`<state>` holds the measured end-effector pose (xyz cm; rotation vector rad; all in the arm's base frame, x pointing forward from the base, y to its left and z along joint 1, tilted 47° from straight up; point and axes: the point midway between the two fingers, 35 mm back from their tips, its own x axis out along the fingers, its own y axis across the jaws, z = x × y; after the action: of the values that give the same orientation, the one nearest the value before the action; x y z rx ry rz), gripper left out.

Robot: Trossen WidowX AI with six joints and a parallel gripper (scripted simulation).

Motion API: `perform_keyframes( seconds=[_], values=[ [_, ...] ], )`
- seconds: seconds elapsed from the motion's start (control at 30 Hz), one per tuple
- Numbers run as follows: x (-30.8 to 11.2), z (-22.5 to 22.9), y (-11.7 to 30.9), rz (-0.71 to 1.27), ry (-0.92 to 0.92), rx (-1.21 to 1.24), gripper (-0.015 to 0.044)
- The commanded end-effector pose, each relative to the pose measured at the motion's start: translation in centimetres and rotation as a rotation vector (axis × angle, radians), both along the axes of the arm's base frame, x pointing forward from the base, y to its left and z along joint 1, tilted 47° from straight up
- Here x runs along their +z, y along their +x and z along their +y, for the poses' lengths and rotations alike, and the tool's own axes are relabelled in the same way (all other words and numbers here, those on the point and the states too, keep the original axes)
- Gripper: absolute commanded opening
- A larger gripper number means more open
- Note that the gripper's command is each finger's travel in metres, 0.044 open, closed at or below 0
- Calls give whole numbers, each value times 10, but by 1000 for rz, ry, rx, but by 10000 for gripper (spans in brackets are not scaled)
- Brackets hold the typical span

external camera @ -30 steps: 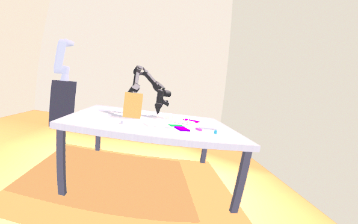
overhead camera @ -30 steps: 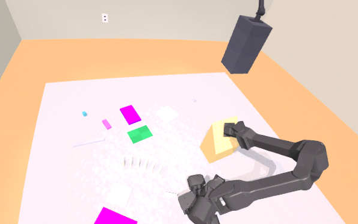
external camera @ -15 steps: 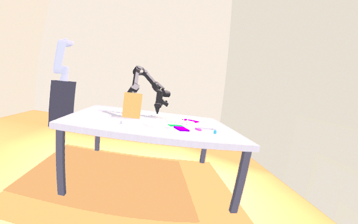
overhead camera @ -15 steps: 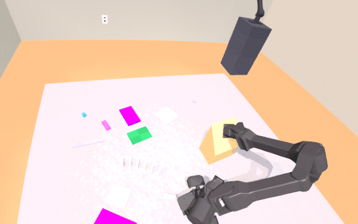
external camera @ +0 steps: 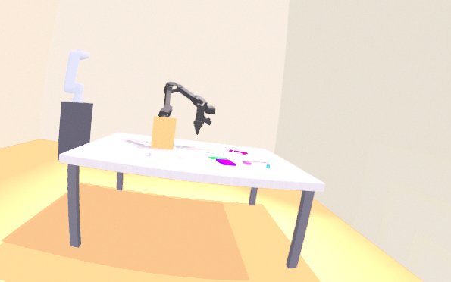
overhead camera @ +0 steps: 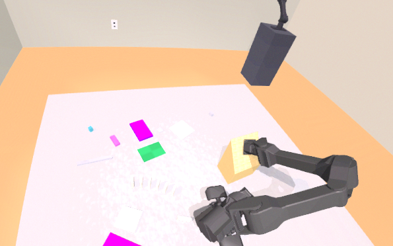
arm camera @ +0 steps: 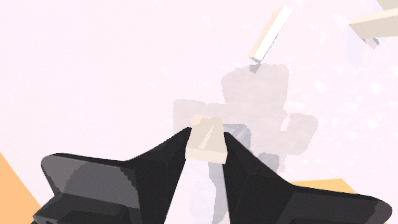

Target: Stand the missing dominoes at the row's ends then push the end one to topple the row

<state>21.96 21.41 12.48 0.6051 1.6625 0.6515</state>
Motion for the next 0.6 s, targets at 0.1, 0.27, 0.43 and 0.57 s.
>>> perform_keyframes(
  seconds=[0.1, 0.27, 0.43, 0.57],
  values=[
    [54, -45, 3, -16, 32, 0, 107],
    [54, -45, 3, -16, 32, 0, 107],
    [32, -60, 24, 48, 9, -69, 107],
    [-11, -95, 55, 174, -24, -199, 107]
  ],
)
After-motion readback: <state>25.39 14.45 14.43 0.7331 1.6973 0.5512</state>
